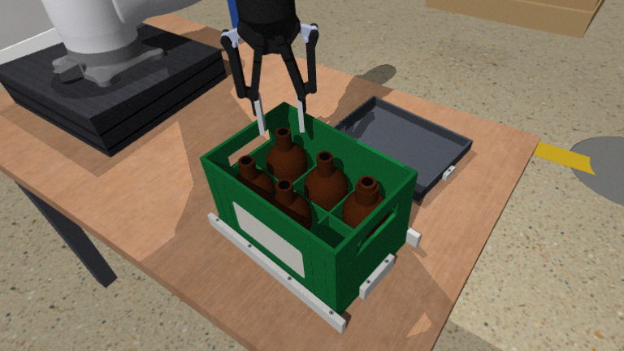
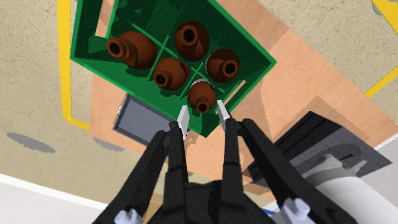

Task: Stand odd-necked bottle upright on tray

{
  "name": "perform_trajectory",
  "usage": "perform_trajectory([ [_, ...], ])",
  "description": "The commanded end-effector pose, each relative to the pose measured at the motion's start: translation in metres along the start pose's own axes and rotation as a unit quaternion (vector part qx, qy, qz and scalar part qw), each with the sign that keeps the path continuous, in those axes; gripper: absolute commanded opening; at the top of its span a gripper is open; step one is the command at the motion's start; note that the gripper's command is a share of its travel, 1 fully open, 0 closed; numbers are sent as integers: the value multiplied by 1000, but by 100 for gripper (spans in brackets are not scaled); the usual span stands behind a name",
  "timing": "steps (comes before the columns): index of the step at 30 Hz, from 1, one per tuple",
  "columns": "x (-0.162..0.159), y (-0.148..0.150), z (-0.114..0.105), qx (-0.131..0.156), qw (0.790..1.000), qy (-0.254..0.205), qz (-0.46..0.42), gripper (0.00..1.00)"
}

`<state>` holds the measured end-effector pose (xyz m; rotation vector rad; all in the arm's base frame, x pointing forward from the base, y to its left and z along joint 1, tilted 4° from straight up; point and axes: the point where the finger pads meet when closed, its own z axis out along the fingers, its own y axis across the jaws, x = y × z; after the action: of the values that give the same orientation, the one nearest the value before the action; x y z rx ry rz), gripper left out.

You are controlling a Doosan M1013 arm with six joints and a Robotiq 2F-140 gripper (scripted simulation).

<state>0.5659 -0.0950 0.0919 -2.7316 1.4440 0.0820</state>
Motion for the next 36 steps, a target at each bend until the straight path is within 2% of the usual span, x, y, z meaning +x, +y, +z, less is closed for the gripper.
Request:
perform_trajectory([
  [1,0,0,4,0,1000,0,0,38],
  [21,0,0,24,0,1000,0,0,38],
  [36,0,0,28,0,1000,0,0,38],
])
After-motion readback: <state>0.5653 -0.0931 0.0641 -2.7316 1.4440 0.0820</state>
